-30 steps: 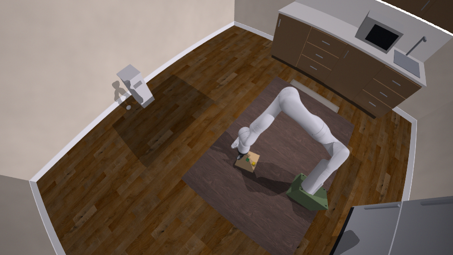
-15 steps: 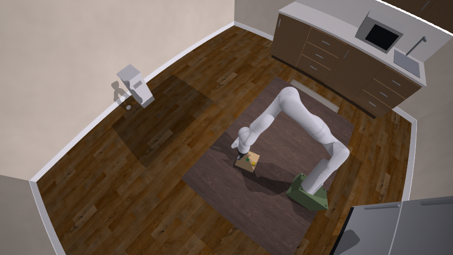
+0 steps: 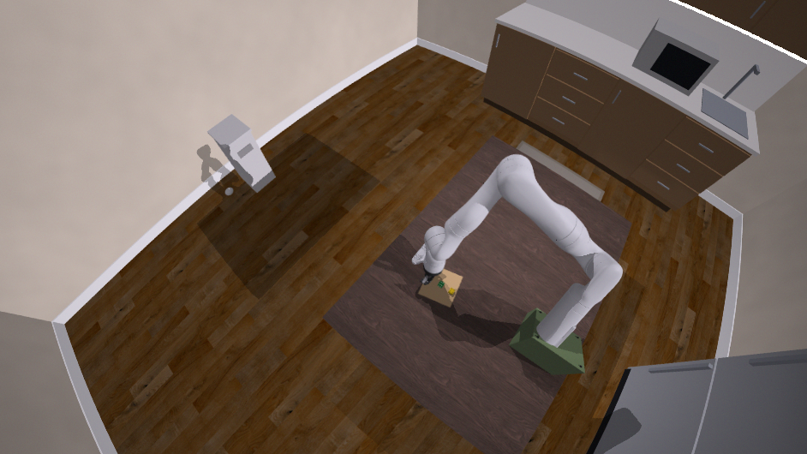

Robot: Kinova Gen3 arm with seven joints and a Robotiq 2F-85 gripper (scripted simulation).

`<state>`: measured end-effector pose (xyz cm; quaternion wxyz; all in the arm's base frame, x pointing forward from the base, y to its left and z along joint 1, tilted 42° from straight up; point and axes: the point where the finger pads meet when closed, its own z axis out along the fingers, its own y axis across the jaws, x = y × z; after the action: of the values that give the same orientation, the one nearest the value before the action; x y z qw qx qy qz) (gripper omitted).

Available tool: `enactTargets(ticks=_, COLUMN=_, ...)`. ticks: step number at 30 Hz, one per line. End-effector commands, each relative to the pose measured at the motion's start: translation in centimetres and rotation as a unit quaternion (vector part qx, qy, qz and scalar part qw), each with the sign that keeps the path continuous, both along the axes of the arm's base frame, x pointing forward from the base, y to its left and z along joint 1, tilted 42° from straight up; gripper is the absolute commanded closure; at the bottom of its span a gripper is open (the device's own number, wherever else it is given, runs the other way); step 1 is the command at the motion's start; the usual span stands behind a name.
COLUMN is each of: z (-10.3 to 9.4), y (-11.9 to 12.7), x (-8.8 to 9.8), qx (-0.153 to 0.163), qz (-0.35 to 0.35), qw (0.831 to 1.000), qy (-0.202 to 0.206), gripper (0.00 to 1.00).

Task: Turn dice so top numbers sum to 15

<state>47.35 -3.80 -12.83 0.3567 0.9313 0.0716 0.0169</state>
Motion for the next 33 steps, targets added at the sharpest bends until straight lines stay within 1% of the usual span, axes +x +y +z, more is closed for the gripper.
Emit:
enactTargets(ticks=1, z=0.0, y=0.1, x=0.1, qx=0.001, qz=0.001, qw=1.000, qy=-0.001, gripper=0.69)
enactTargets(ticks=3, z=0.0, y=0.1, x=0.1, qx=0.001, qz=0.001, qw=1.000, qy=-0.001, gripper=0.69)
enactTargets(ticks=4, z=0.0, y=0.1, x=0.1, qx=0.001, qz=0.001, qw=1.000, qy=-0.001, gripper=0.65)
enactTargets(ticks=19, z=0.3, y=0.3, x=0.0, qx=0.001, qz=0.001, qw=1.000, qy=-0.001, gripper=0.65)
enactTargets(ticks=24, z=1.6, y=1.4, x=-0.1, qx=0.001, qz=0.001, qw=1.000, qy=-0.001, gripper=0.65)
enactTargets(ticks=31, z=4.4, y=3.9, x=-0.4, qx=0.001, qz=0.001, qw=1.000, qy=-0.001, gripper=0.65)
enactTargets(ticks=33, z=4.4, y=3.9, x=-0.4, qx=0.001, qz=0.001, qw=1.000, qy=-0.001, gripper=0.65)
